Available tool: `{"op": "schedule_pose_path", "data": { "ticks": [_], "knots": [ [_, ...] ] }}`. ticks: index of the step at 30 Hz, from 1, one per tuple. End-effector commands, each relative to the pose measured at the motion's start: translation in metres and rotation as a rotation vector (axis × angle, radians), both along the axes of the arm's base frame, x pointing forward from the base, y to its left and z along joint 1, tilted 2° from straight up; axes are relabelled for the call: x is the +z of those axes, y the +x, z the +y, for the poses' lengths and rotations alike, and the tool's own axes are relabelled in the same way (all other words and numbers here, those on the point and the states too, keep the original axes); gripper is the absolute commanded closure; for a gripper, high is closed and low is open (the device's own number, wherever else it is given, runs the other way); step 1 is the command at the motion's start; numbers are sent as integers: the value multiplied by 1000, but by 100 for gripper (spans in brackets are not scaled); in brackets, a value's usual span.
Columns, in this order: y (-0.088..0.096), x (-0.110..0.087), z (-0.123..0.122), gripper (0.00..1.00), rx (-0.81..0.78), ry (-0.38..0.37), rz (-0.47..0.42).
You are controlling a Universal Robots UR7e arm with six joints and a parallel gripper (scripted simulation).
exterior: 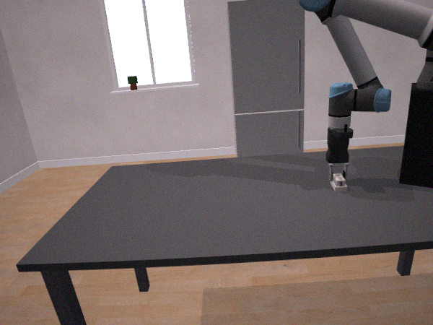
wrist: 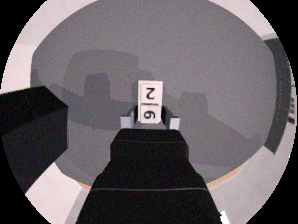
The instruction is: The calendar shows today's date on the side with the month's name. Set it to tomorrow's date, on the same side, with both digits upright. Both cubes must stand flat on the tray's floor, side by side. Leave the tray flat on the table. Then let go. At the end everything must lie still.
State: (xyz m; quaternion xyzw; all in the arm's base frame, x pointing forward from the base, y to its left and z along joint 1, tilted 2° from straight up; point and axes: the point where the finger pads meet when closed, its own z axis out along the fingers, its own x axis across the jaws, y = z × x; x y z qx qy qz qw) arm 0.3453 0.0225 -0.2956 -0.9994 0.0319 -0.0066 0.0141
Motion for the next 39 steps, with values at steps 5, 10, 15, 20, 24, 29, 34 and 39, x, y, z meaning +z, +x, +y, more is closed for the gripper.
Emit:
{"op": "schedule_pose_path", "data": {
  "ticks": [5, 10, 15, 20, 24, 29, 34, 39],
  "knots": [
    [0, 4, 0, 13, 0, 0, -1],
    [0, 15, -1, 13, 0, 0, -1],
    [0, 32, -1, 13, 0, 0, -1],
    [0, 48, -1, 13, 0, 0, -1],
    [0, 60, -2, 13, 0, 0, -1],
    [-1, 76, -2, 13, 0, 0, -1],
    [-1, 86, -2, 13, 0, 0, -1],
    [-1, 89, -3, 13, 0, 0, -1]
  ]
}}
